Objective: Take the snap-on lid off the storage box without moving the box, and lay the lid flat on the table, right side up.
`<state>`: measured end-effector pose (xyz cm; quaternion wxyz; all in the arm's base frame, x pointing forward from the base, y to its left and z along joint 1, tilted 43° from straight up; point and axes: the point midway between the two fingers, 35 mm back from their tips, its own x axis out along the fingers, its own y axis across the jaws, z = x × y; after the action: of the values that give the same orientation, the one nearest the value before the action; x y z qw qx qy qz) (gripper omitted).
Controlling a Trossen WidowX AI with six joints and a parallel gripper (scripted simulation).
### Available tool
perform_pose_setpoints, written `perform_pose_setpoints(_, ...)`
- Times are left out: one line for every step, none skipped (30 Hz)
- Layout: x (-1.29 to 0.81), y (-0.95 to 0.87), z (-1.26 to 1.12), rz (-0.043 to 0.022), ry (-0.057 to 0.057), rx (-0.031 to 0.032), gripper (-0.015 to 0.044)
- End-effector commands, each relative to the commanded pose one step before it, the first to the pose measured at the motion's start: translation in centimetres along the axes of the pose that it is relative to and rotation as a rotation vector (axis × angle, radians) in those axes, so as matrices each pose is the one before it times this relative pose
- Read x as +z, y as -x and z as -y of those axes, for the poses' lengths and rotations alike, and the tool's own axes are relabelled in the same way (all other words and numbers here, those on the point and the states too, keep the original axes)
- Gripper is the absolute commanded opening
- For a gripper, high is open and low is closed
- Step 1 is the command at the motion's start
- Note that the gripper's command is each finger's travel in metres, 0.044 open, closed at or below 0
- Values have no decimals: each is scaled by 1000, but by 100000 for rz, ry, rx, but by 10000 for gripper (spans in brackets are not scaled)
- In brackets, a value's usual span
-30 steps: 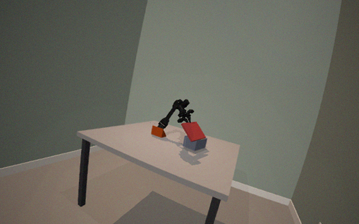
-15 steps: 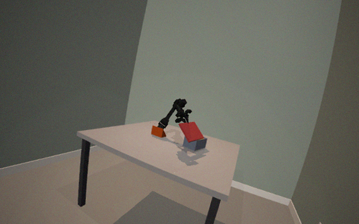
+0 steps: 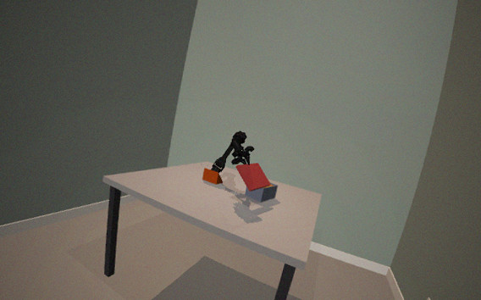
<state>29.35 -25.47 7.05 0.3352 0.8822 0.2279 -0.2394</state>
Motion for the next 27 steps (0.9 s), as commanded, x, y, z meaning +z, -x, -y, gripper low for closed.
perform_pose_setpoints(773, 336, -413, -260, 971, 1303, 0)
perform_pose_setpoints(199, 20, 15, 8, 9, 2, 0)
perform_pose_setpoints(199, 20, 15, 8, 9, 2, 0)
perform_pose_setpoints(199, 20, 15, 8, 9, 2, 0)
perform_pose_setpoints(199, 20, 15, 8, 9, 2, 0)
perform_pose_setpoints(199, 20, 15, 9, 9, 2, 0)
perform_pose_setpoints(199, 20, 15, 9, 9, 2, 0)
perform_pose_setpoints(199, 20, 15, 9, 9, 2, 0)
perform_pose_setpoints(199, 20, 15, 9, 9, 2, 0)
perform_pose_setpoints(199, 20, 15, 9, 9, 2, 0)
perform_pose_setpoints(199, 20, 15, 9, 9, 2, 0)
perform_pose_setpoints(199, 20, 15, 9, 9, 2, 0)
perform_pose_setpoints(199, 20, 15, 9, 10, 2, 0)
perform_pose_setpoints(198, 20, 15, 9, 10, 2, 0)
perform_pose_setpoints(198, 20, 15, 9, 10, 2, 0)
perform_pose_setpoints(198, 20, 15, 9, 10, 2, 0)
perform_pose_setpoints(198, 20, 15, 9, 10, 2, 0)
perform_pose_setpoints(198, 21, 15, 9, 10, 2, 0)
perform_pose_setpoints(198, 21, 15, 9, 10, 2, 0)
perform_pose_setpoints(198, 21, 15, 9, 10, 2, 0)
perform_pose_setpoints(198, 21, 15, 9, 10, 2, 0)
perform_pose_setpoints(198, 21, 15, 9, 10, 2, 0)
perform_pose_setpoints(198, 21, 15, 9, 10, 2, 0)
perform_pose_setpoints(198, 21, 15, 9, 10, 2, 0)
perform_pose_setpoints(198, 21, 15, 9, 10, 2, 0)
perform_pose_setpoints(198, 21, 15, 9, 10, 2, 0)
perform_pose_setpoints(198, 21, 15, 9, 10, 2, 0)
